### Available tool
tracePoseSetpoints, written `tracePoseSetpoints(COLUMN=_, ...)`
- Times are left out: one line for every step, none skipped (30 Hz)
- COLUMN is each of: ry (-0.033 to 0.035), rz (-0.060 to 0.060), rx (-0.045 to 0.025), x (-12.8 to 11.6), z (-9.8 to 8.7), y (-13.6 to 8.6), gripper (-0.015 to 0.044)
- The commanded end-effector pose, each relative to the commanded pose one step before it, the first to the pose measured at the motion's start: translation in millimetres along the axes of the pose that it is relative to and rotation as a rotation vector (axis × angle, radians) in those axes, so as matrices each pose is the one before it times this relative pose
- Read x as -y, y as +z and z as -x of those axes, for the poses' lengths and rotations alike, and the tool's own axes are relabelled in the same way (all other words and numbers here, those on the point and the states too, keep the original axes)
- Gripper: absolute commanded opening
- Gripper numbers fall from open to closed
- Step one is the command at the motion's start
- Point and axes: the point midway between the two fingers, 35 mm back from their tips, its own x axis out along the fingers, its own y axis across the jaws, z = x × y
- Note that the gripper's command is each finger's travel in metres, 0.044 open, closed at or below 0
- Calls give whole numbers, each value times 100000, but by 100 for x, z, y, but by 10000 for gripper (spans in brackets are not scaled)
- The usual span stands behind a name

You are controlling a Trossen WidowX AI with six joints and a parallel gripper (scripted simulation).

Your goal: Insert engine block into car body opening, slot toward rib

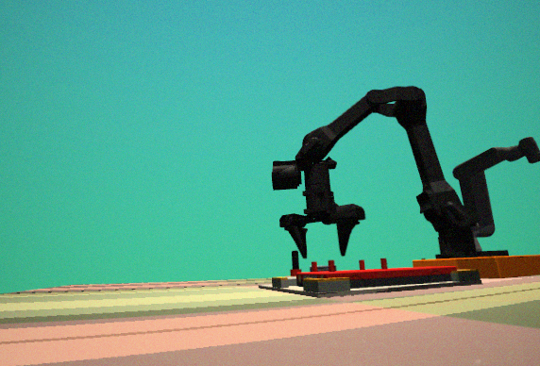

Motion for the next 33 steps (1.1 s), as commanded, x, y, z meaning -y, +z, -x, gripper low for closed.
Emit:
tracePoseSetpoints(ry=-116, rz=-9, rx=69, x=30, z=-55, y=18, gripper=440)
tracePoseSetpoints(ry=0, rz=0, rx=0, x=0, z=0, y=0, gripper=440)
tracePoseSetpoints(ry=0, rz=0, rx=0, x=0, z=0, y=0, gripper=440)
tracePoseSetpoints(ry=0, rz=0, rx=0, x=0, z=0, y=0, gripper=440)
tracePoseSetpoints(ry=39, rz=165, rx=-64, x=-11, z=312, y=-4, gripper=440)
tracePoseSetpoints(ry=96, rz=412, rx=-158, x=-13, z=783, y=-3, gripper=440)
tracePoseSetpoints(ry=38, rz=165, rx=-63, x=1, z=314, y=2, gripper=440)
tracePoseSetpoints(ry=0, rz=0, rx=0, x=0, z=0, y=0, gripper=440)
tracePoseSetpoints(ry=0, rz=0, rx=0, x=0, z=0, y=0, gripper=440)
tracePoseSetpoints(ry=7, rz=0, rx=-5, x=-84, z=1, y=-62, gripper=440)
tracePoseSetpoints(ry=7, rz=0, rx=-5, x=-84, z=1, y=-62, gripper=440)
tracePoseSetpoints(ry=0, rz=0, rx=0, x=0, z=0, y=0, gripper=440)
tracePoseSetpoints(ry=0, rz=0, rx=0, x=-2, z=-121, y=-1, gripper=440)
tracePoseSetpoints(ry=-1, rz=0, rx=0, x=-4, z=-363, y=-3, gripper=440)
tracePoseSetpoints(ry=-2, rz=0, rx=1, x=2, z=-542, y=1, gripper=440)
tracePoseSetpoints(ry=-2, rz=0, rx=1, x=7, z=-360, y=4, gripper=440)
tracePoseSetpoints(ry=-1, rz=0, rx=0, x=3, z=-120, y=2, gripper=440)
tracePoseSetpoints(ry=0, rz=0, rx=0, x=0, z=0, y=0, gripper=440)
tracePoseSetpoints(ry=0, rz=0, rx=0, x=-2, z=-28, y=-1, gripper=440)
tracePoseSetpoints(ry=0, rz=0, rx=0, x=-6, z=-83, y=-3, gripper=440)
tracePoseSetpoints(ry=0, rz=0, rx=0, x=-9, z=-138, y=-5, gripper=440)
tracePoseSetpoints(ry=0, rz=0, rx=0, x=-10, z=-166, y=-6, gripper=440)
tracePoseSetpoints(ry=0, rz=0, rx=0, x=-9, z=-166, y=-5, gripper=440)
tracePoseSetpoints(ry=0, rz=0, rx=0, x=-8, z=-165, y=-4, gripper=440)
tracePoseSetpoints(ry=0, rz=0, rx=0, x=-7, z=-165, y=-4, gripper=440)
tracePoseSetpoints(ry=0, rz=0, rx=0, x=-6, z=-165, y=-3, gripper=440)
tracePoseSetpoints(ry=0, rz=0, rx=0, x=-5, z=-165, y=-3, gripper=440)
tracePoseSetpoints(ry=0, rz=0, rx=0, x=-4, z=-165, y=-2, gripper=440)
tracePoseSetpoints(ry=-1, rz=0, rx=0, x=-3, z=-164, y=-2, gripper=440)
tracePoseSetpoints(ry=-1, rz=0, rx=0, x=-2, z=-164, y=-1, gripper=440)
tracePoseSetpoints(ry=-1, rz=0, rx=0, x=-1, z=-164, y=-1, gripper=440)
tracePoseSetpoints(ry=-1, rz=0, rx=0, x=0, z=-164, y=0, gripper=440)
tracePoseSetpoints(ry=-1, rz=0, rx=0, x=1, z=-164, y=1, gripper=440)
